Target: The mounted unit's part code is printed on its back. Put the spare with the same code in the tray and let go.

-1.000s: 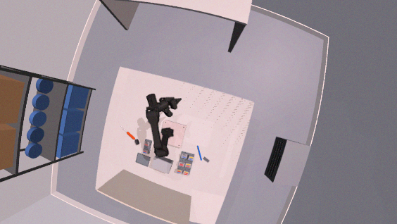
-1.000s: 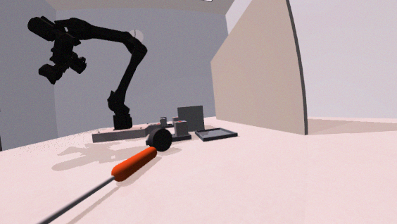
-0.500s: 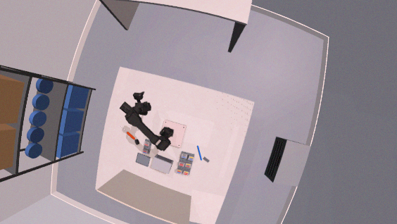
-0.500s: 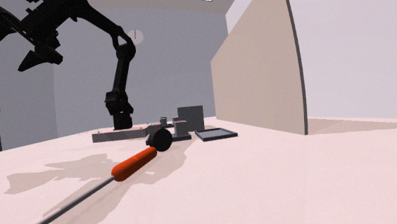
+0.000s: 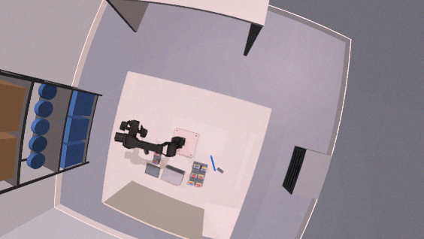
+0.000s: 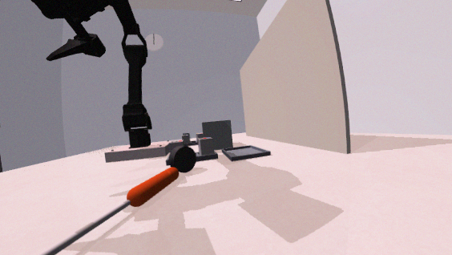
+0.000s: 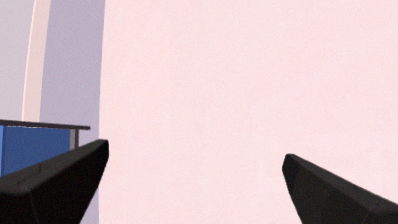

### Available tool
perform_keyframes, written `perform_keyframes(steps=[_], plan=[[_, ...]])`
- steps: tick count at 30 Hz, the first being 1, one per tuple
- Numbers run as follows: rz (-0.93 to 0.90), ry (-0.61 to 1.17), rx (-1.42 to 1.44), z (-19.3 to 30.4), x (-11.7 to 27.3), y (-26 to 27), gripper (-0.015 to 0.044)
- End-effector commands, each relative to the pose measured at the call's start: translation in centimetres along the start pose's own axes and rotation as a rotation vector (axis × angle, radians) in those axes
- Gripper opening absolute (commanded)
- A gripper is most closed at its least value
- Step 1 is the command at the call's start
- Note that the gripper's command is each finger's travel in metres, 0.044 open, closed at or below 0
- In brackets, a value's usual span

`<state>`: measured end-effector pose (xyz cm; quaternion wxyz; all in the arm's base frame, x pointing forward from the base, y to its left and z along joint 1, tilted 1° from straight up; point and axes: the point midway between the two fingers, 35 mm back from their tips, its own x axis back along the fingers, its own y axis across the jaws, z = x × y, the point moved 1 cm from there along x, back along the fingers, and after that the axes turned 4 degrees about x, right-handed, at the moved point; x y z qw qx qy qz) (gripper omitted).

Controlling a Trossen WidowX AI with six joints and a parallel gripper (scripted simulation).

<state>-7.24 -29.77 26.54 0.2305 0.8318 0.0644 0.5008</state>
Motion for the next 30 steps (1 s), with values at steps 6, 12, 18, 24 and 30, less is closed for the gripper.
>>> perform_keyframes(steps=[6, 12, 18, 24, 30], plan=[[-0.113, 0.243, 0.732, 12.2, 5.3, -0.4, 0.0440], [-0.248, 0.368, 1.223, 19.7, 10.3, -3.6, 0.0440], [-0.350, 0.499, 1.647, 25.1, 14.6, -9.0, 0.0440], [-0.467, 0.590, 2.064, 28.7, 18.7, -14.8, 0.0440], [-0.664, 0.665, 2.604, 31.2, 23.6, -23.4, 0.0440]])
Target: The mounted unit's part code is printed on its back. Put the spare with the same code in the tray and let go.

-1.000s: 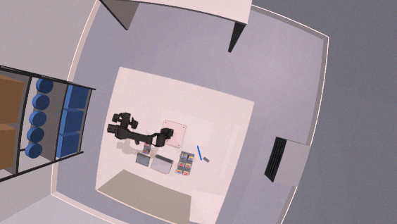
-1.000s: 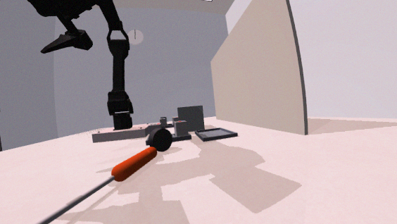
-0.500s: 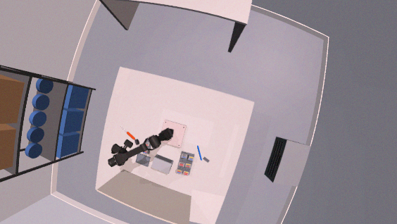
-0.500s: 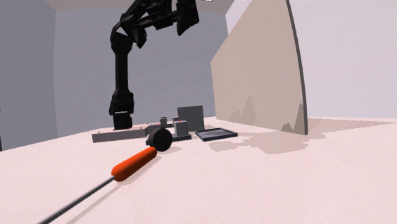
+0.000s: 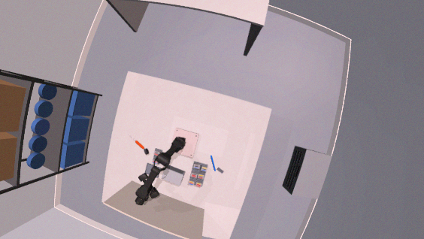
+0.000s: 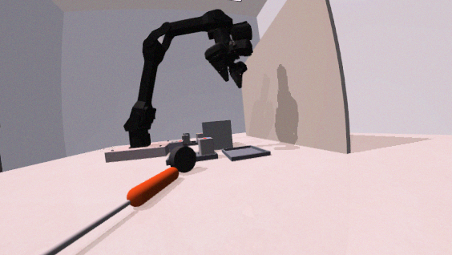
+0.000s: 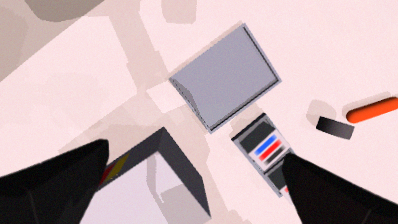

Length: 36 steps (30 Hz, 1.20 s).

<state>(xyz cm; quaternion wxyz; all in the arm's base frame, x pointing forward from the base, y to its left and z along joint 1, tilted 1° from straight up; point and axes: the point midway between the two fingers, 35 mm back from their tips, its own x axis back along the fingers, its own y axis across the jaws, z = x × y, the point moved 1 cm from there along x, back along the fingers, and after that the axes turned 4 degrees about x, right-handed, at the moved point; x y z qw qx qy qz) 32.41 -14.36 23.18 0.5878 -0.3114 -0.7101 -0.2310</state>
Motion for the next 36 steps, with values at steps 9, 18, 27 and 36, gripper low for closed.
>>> perform_keyframes(steps=[9, 18, 27, 36], plan=[[-0.123, 0.108, 0.686, 5.2, 0.4, 11.2, 0.0440], [-0.123, 0.108, 0.686, 5.2, 0.4, 11.2, 0.0440], [-0.137, 0.102, 0.882, 6.7, 0.0, 12.7, 0.0440], [-0.225, 0.036, 2.096, 18.1, -1.9, 19.3, 0.0440]])
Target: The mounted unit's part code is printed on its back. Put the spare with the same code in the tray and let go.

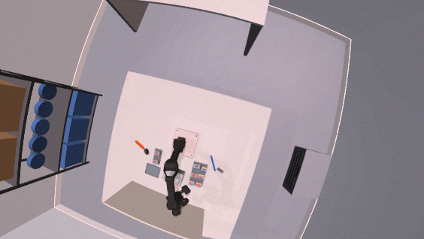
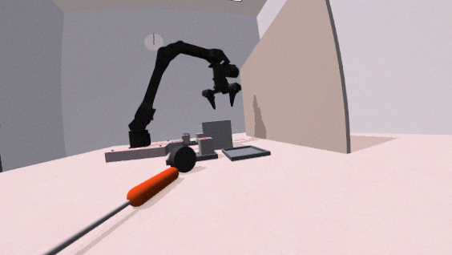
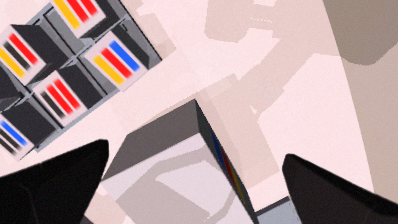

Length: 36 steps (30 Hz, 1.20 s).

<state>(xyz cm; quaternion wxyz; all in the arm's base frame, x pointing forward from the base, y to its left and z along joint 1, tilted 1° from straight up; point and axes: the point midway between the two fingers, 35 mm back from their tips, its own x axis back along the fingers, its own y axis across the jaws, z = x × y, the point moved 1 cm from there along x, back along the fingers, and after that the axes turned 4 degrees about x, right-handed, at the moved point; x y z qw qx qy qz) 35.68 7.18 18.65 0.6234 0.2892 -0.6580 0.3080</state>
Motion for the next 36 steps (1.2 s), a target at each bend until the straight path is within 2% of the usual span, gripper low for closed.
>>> perform_keyframes(steps=[1, 4, 10, 15, 16, 36], plan=[[-0.020, 0.005, 0.578, -2.6, -2.1, 5.4, 0.0440], [-0.025, 0.004, 0.775, -3.2, -2.8, 7.3, 0.0440], [-0.025, 0.004, 0.775, -3.2, -2.8, 7.3, 0.0440], [-0.025, 0.004, 0.774, -3.3, -5.5, 7.4, 0.0309], [-0.025, 0.004, 0.774, -3.3, -6.2, 7.5, 0.0300], [-0.025, 0.004, 0.774, -3.5, -8.7, 7.5, 0.0300]])
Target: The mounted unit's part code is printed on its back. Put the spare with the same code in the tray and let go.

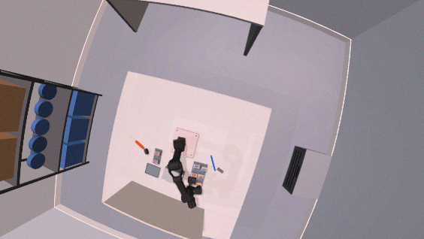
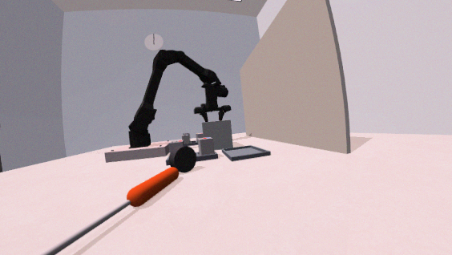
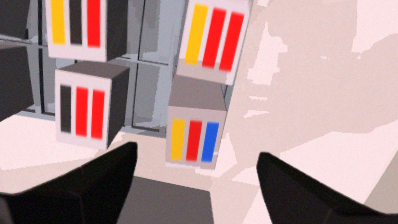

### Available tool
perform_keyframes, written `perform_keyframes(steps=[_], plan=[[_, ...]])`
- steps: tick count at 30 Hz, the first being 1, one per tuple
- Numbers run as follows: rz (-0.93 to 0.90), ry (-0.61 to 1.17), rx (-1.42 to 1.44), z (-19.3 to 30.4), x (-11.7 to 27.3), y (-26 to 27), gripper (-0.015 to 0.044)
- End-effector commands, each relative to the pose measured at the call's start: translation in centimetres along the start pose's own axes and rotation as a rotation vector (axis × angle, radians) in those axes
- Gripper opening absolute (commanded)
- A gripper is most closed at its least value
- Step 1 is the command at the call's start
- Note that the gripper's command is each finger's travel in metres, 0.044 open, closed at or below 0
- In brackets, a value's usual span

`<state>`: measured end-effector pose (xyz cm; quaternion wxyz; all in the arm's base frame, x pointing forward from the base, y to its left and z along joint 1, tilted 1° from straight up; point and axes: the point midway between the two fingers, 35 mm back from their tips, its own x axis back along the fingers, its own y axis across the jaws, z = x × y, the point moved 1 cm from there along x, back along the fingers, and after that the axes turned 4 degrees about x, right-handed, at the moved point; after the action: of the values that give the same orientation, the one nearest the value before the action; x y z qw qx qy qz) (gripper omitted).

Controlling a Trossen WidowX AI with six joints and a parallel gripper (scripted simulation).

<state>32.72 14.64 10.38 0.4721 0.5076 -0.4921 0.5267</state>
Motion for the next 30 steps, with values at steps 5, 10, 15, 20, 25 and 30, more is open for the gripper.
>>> perform_keyframes(steps=[5, 10, 15, 20, 25, 30], plan=[[-0.008, 0.001, 0.006, 0.0, -1.4, 0.0, 0.0300], [-0.008, 0.001, 0.006, 0.0, -2.3, 0.0, 0.0300], [-0.008, 0.001, 0.006, 0.0, -3.1, 0.0, 0.0300], [-0.008, 0.001, 0.006, 0.1, -3.9, 0.0, 0.0300], [-0.008, 0.002, 0.006, 0.1, -4.7, 0.0, 0.0300], [-0.008, 0.002, 0.006, 0.1, -5.5, 0.1, 0.0300]])
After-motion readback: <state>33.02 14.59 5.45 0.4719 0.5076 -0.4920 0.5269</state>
